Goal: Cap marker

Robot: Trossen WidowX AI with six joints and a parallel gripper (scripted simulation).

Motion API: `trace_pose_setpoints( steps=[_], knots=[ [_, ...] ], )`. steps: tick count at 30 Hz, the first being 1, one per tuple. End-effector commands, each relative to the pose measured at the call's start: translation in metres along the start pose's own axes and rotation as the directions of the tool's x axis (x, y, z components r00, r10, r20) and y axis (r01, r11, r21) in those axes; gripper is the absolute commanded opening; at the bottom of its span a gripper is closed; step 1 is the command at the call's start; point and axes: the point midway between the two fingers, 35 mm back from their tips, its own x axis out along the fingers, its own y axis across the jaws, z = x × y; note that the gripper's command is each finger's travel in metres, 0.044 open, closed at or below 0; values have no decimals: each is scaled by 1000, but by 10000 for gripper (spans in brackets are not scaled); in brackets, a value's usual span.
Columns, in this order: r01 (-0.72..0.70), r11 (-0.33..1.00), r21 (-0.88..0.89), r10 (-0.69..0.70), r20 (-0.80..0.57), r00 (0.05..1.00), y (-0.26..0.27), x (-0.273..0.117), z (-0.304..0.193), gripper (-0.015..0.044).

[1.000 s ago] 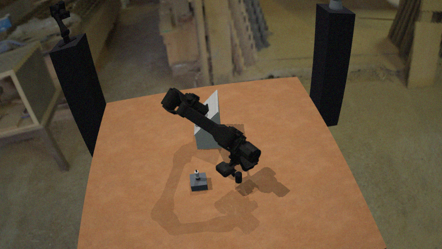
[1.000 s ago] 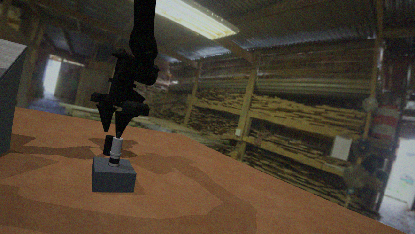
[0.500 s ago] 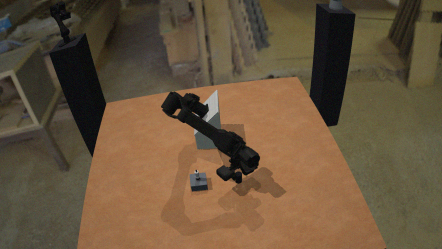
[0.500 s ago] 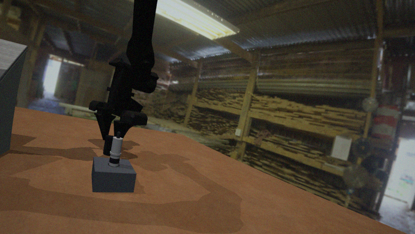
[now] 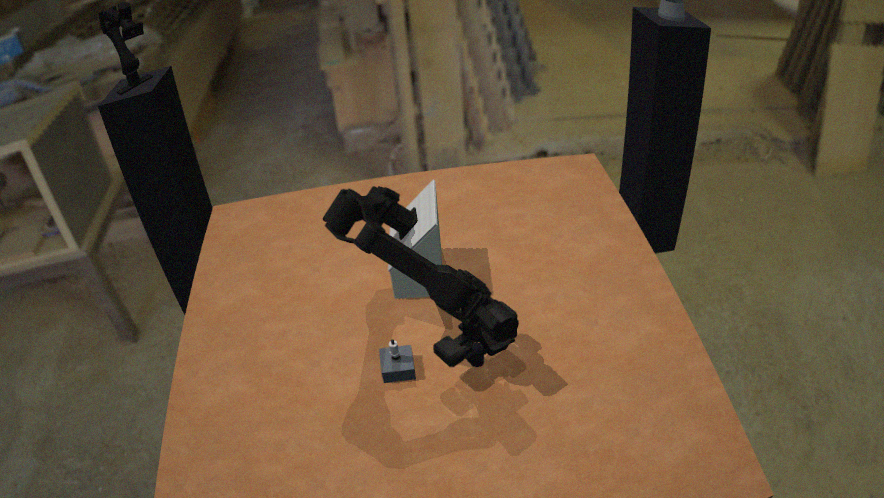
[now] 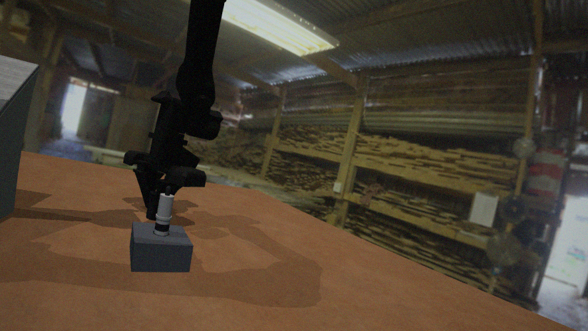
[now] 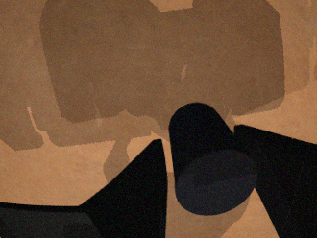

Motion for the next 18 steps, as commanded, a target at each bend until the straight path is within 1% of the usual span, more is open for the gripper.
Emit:
trace_pose_setpoints(
  steps=[1, 7, 10, 11, 18],
  knots=[
    [3, 1000, -4, -3, 0, 1000, 0, 1, 0, 126],
    [3, 1000, -4, -3, 0, 1000, 0, 1, 0, 86],
    [3, 1000, -4, -3, 0, 1000, 0, -4, 1, 8],
    [2, 1000, -4, -2, 1, 1000, 0, -8, 1, 0],
    [1, 1000, -4, -1, 2, 1000, 0, -33, 2, 0]
  ],
)
